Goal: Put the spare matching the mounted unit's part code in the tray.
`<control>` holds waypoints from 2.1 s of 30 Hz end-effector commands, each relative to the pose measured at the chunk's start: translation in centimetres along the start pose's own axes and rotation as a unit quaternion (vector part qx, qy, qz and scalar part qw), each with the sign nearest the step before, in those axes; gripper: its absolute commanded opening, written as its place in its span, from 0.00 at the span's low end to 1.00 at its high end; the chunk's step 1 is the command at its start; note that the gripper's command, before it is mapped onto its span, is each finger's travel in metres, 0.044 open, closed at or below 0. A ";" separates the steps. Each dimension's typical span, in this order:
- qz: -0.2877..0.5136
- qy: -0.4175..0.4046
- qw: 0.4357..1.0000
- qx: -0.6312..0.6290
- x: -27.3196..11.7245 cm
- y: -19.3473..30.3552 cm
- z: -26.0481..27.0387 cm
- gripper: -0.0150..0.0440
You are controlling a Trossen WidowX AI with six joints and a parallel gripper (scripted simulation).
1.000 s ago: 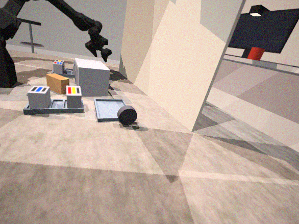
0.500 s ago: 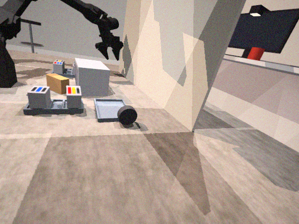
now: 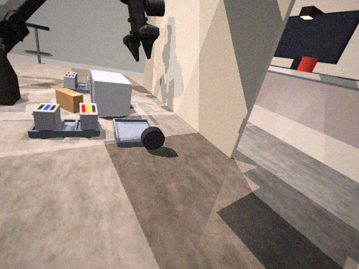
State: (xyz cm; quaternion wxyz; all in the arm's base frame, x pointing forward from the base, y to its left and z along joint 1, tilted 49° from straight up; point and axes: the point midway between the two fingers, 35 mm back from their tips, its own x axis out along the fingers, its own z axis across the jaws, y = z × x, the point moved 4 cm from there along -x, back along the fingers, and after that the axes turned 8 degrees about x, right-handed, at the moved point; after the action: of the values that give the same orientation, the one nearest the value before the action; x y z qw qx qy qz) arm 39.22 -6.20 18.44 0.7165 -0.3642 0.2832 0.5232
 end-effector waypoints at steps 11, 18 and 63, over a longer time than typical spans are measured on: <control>0.073 -0.088 0.992 0.060 -2.6 4.1 -13.2 1.00; 0.073 -0.088 0.992 0.060 -2.6 4.1 -13.2 1.00; 0.144 0.012 0.579 0.803 6.4 29.4 -26.2 0.76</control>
State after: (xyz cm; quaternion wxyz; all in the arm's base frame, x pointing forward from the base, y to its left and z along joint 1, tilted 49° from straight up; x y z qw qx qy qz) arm 12.34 -19.39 -7.61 0.6309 0.3928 0.6456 0.1758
